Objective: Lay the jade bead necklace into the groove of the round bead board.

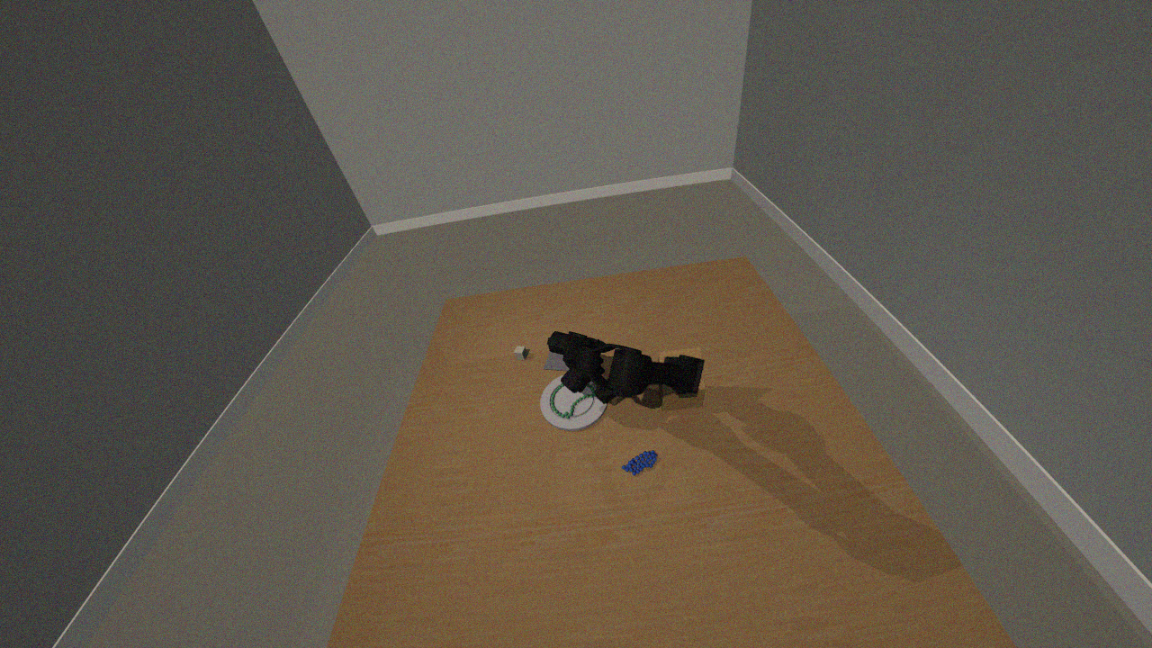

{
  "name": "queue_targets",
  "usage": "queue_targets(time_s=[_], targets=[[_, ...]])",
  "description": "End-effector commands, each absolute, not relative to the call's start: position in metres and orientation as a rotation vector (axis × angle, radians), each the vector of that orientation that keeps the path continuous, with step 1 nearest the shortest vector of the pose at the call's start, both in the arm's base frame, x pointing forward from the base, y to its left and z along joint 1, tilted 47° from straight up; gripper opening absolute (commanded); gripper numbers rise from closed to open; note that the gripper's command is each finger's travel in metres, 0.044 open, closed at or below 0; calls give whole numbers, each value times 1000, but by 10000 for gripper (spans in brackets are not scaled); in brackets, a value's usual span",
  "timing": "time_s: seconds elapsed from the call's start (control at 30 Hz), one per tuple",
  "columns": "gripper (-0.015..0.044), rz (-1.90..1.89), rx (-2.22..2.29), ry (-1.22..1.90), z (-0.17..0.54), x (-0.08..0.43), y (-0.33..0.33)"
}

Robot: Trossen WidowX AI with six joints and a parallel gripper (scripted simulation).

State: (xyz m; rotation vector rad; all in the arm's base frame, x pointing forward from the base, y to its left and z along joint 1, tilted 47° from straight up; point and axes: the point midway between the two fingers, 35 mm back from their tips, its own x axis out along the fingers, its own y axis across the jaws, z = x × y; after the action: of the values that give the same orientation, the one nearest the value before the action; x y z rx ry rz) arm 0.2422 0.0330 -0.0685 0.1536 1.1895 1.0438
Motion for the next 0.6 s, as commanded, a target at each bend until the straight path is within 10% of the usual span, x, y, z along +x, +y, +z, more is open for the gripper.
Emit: queue_targets(time_s=[0.0, 0.43, 0.57], targets=[[440, 1045, 145, 1187, -67, 243, 32], [440, 1045, 145, 1187, -67, 243, 32], [335, 946, 272, 1273, -55, 249, 22]])
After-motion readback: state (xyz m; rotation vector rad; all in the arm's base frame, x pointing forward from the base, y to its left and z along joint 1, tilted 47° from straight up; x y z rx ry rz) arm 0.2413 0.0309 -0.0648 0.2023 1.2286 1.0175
